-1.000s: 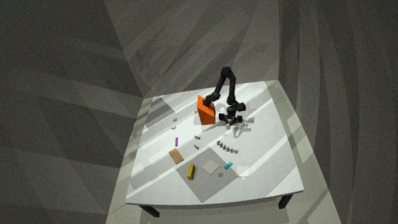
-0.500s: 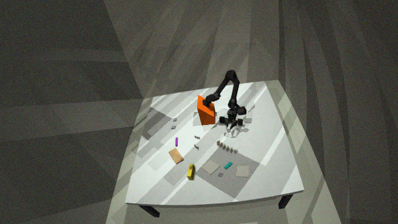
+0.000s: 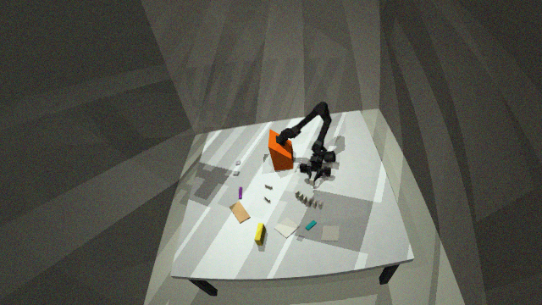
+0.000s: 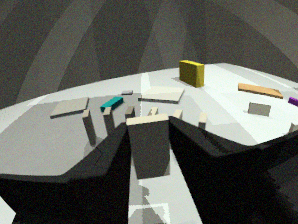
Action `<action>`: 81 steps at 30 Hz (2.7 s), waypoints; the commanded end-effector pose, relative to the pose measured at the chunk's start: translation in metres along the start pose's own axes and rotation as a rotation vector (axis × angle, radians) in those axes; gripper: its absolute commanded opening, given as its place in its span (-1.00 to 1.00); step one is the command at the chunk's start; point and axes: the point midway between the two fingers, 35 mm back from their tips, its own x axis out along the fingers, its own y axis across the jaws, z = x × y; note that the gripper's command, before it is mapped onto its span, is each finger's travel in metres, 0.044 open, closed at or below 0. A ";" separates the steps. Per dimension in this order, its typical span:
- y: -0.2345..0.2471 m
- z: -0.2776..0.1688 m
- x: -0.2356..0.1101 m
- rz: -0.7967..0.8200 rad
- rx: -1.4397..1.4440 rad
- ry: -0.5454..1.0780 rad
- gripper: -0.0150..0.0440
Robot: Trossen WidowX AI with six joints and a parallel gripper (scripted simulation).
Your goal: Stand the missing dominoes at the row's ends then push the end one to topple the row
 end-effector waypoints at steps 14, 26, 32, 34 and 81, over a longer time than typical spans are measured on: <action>-0.004 -0.038 0.000 0.005 0.016 -0.013 -0.13; -0.004 -0.038 0.000 0.005 0.016 -0.013 0.23; -0.004 -0.038 0.000 0.005 0.016 -0.013 0.76; -0.004 -0.038 0.000 0.005 0.016 -0.013 0.94; -0.005 0.053 0.030 0.021 0.002 1.542 1.00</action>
